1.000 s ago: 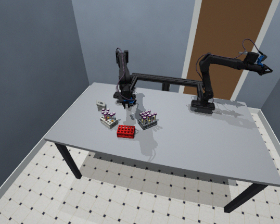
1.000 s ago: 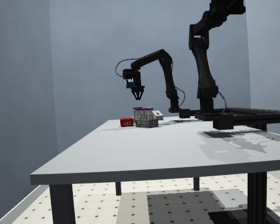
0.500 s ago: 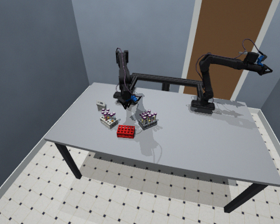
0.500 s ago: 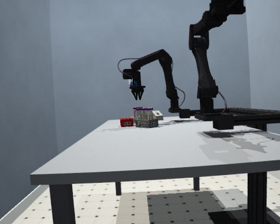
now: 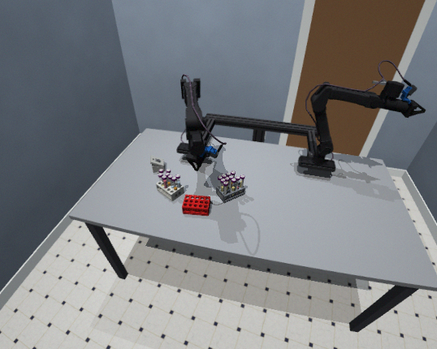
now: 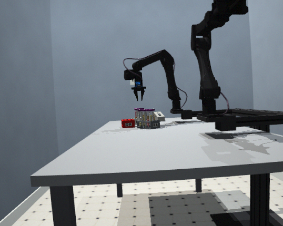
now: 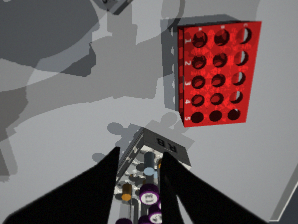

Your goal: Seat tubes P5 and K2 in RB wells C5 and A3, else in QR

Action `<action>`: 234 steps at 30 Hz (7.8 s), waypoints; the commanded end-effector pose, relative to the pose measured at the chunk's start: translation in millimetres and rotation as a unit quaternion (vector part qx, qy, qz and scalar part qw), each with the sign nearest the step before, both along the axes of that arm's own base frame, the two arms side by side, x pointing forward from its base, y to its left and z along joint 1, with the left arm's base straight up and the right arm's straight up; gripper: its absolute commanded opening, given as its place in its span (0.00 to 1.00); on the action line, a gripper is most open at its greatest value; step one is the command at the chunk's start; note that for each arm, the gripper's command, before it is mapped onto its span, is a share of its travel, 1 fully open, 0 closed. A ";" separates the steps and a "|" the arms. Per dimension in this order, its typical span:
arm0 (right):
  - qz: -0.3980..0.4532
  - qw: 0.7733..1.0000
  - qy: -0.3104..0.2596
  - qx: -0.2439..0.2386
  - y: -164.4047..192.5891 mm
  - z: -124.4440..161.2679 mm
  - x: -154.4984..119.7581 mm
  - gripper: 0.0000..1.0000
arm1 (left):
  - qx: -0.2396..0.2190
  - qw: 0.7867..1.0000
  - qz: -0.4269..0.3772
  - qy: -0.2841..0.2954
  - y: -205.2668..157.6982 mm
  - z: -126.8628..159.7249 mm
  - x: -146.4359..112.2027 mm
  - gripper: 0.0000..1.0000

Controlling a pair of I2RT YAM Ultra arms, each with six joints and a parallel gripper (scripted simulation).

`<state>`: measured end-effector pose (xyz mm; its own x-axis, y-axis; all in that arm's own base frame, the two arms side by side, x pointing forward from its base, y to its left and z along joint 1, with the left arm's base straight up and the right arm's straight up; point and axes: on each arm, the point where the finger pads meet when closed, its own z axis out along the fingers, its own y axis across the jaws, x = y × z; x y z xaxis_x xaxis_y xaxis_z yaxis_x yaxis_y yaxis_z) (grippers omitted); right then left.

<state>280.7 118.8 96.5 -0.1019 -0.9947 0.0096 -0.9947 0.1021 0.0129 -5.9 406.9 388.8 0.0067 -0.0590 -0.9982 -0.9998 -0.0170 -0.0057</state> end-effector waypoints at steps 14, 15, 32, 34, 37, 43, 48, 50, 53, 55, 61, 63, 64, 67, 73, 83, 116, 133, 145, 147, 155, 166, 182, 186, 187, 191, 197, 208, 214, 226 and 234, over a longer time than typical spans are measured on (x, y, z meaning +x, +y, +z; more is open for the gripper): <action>0.047 0.999 -0.004 0.007 72.0 9.0 -18.8 0.30 | 0.029 1.000 0.000 0.003 -9.1 27.0 -1.4 0.00; 0.047 0.999 -0.004 0.007 77.2 9.1 -20.9 0.30 | 0.029 1.000 0.000 0.003 -9.1 27.0 -1.4 0.00; 0.037 0.999 -0.018 0.014 102.4 19.7 -29.1 0.30 | 0.029 1.000 0.000 0.003 -9.1 27.0 -1.4 0.00; 0.040 0.999 -0.006 0.005 96.6 11.9 -34.3 0.30 | 0.029 1.000 0.000 0.003 -9.1 27.0 -1.4 0.00; 0.044 0.999 -0.004 0.004 93.9 9.3 -35.5 0.30 | 0.029 1.000 0.000 0.003 -9.1 27.0 -1.4 0.00; 0.044 0.999 -0.007 0.005 96.2 -1.9 -31.1 0.30 | 0.029 1.000 0.000 0.003 -9.1 27.0 -1.4 0.00; 0.044 0.999 0.001 -0.001 95.2 -18.3 -30.7 0.30 | 0.029 1.000 0.000 0.003 -9.1 27.0 -1.4 0.00; 0.045 0.999 0.001 -0.001 95.7 -22.0 -30.5 0.30 | 0.029 1.000 0.000 0.003 -9.1 27.0 -1.4 0.00; 0.044 0.999 -0.002 0.002 96.1 -24.7 -29.0 0.30 | 0.029 1.000 0.000 0.003 -9.1 27.0 -1.4 0.00; 0.043 0.999 -0.002 0.001 96.0 -26.8 -28.7 0.30 | 0.029 1.000 0.000 0.003 -9.1 27.0 -1.4 0.00; 0.044 0.999 0.001 -0.001 95.6 -37.7 -28.5 0.30 | 0.029 1.000 0.000 0.003 -9.1 27.0 -1.4 0.00; 0.043 0.999 0.001 -0.001 95.3 -41.5 -28.6 0.30 | 0.029 1.000 0.000 0.003 -9.1 27.0 -1.4 0.00; 0.043 0.999 0.001 -0.001 95.2 -43.3 -28.6 0.30 | 0.029 1.000 0.000 0.003 -9.1 27.0 -1.4 0.00; 0.043 0.999 -0.001 0.001 95.4 -46.8 -28.1 0.30 | 0.029 1.000 0.000 0.003 -9.1 27.0 -1.4 0.00; 0.045 0.999 0.001 -0.001 96.3 -54.9 -28.7 0.30 | 0.029 1.000 0.000 0.003 -9.1 27.0 -1.4 0.00; 0.045 0.999 -0.013 0.011 97.3 -46.0 -27.9 0.30 | 0.029 1.000 0.000 0.003 -9.1 27.0 -1.4 0.00; 0.045 0.999 -0.004 0.003 94.9 -64.8 -31.7 0.30 | 0.029 1.000 0.000 0.003 -9.1 27.0 -1.4 0.00; 0.045 0.999 -0.003 0.002 94.5 -72.1 -32.6 0.30 | 0.029 1.000 0.000 0.003 -9.1 27.0 -1.4 0.00; 0.045 0.999 -0.010 0.007 98.4 -64.4 -29.7 0.00 | 0.029 1.000 0.000 0.003 -9.1 27.0 -1.4 0.00; 0.045 0.999 -0.010 0.007 98.4 -64.4 -29.7 0.00 | 0.029 1.000 0.000 0.003 -9.1 27.0 -1.4 0.00; 0.045 0.999 -0.010 0.007 98.4 -64.4 -29.7 0.00 | 0.029 1.000 0.000 0.003 -9.1 27.0 -1.4 0.00; 0.045 0.999 -0.006 0.005 96.1 -65.4 -31.0 0.00 | 0.029 1.000 0.000 0.003 -9.1 27.0 -1.4 0.00; 0.045 0.999 -0.013 0.011 101.3 -51.4 -24.9 0.00 | 0.029 1.000 0.000 0.003 -9.1 27.0 -1.4 0.00; 0.045 0.999 -0.020 0.016 102.0 -44.4 -24.1 0.00 | 0.029 1.000 0.000 0.003 -9.1 27.0 -1.4 0.00; 0.045 0.999 -0.020 0.016 101.9 -44.0 -24.2 0.00 | 0.029 1.000 0.000 0.003 -9.1 27.0 -1.4 0.00; 0.045 0.999 -0.020 0.016 101.9 -42.9 -24.4 0.00 | 0.029 1.000 0.000 0.003 -9.1 27.0 -1.4 0.00; 0.045 0.999 -0.020 0.016 101.8 -40.3 -24.4 0.00 | 0.029 1.000 0.000 0.003 -9.1 27.0 -1.4 0.00; 0.045 0.999 -0.020 0.016 101.4 -28.3 -25.1 0.00 | 0.029 1.000 0.000 0.003 -9.1 27.0 -1.4 0.00; 0.045 0.999 -0.020 0.016 101.1 -23.5 -25.5 0.00 | 0.029 1.000 0.000 0.003 -9.1 27.0 -1.4 0.00; 0.045 0.999 -0.020 0.016 99.9 -13.2 -27.1 0.00 | 0.029 1.000 0.000 0.003 -9.1 27.0 -1.4 0.00; 0.045 0.999 -0.019 0.015 99.8 -6.2 -27.3 0.00 | 0.029 1.000 0.000 0.003 -9.1 27.0 -1.4 0.00</action>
